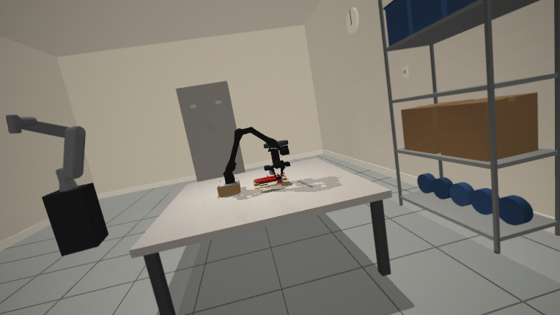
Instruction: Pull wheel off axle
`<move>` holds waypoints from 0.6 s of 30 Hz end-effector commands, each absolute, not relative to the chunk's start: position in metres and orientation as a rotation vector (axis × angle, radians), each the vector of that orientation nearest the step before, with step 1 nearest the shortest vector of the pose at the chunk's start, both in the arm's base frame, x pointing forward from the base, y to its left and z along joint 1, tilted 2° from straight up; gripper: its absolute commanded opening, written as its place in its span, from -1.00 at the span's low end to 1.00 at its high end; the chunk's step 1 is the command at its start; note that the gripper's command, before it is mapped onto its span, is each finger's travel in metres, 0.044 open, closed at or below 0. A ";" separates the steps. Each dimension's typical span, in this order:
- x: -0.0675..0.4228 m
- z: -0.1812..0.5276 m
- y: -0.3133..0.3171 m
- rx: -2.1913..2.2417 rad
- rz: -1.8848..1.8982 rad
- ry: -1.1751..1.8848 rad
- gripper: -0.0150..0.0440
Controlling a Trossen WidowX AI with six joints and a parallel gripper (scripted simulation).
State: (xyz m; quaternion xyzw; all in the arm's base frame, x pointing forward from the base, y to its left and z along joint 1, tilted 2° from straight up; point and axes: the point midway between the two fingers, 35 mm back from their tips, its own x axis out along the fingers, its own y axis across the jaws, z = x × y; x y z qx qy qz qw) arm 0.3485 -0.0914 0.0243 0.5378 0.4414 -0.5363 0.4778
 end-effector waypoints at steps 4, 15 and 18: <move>0.350 0.033 -0.092 1.317 -1.301 1.066 -0.49; 0.350 0.037 -0.092 1.316 -1.301 1.067 -0.49; 0.350 0.038 -0.092 1.316 -1.301 1.067 -0.49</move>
